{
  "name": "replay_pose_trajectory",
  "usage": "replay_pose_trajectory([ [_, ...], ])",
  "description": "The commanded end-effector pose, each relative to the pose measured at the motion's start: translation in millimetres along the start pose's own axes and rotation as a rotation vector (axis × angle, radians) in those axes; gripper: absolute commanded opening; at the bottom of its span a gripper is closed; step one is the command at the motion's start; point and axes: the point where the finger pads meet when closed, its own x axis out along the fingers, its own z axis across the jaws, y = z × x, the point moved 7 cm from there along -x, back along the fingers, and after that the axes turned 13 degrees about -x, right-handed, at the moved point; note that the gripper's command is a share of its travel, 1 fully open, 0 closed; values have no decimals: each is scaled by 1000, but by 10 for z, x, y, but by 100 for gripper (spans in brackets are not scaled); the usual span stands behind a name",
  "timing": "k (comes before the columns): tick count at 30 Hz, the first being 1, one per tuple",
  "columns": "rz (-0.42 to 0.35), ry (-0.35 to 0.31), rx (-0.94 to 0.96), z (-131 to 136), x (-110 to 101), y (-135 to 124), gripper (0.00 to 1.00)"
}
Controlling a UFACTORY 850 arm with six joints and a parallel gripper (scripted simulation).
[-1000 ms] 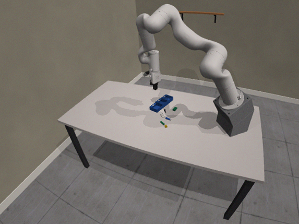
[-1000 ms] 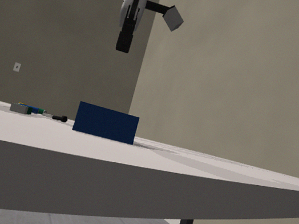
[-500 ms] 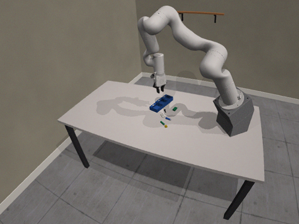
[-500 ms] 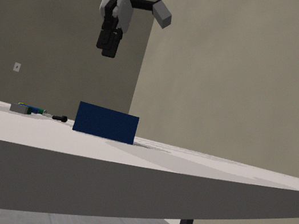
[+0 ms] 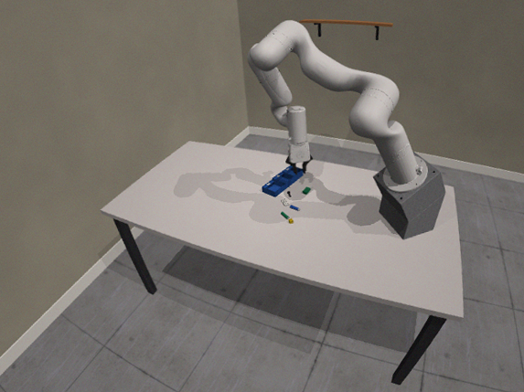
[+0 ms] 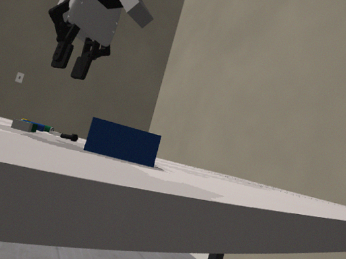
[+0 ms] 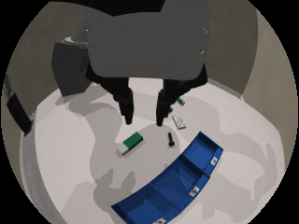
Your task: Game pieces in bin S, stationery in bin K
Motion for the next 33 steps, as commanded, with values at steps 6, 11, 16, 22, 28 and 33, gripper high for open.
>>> replay_pose_trajectory([
  [6, 5, 13, 299, 362, 335, -164, 38],
  [11, 11, 21, 443, 384, 337, -176, 38],
  [16, 22, 32, 574, 383, 336, -184, 38],
  [22, 31, 43, 733, 372, 336, -189, 38],
  [28, 31, 43, 743, 363, 336, -187, 38],
  [33, 31, 43, 743, 362, 336, -186, 38],
])
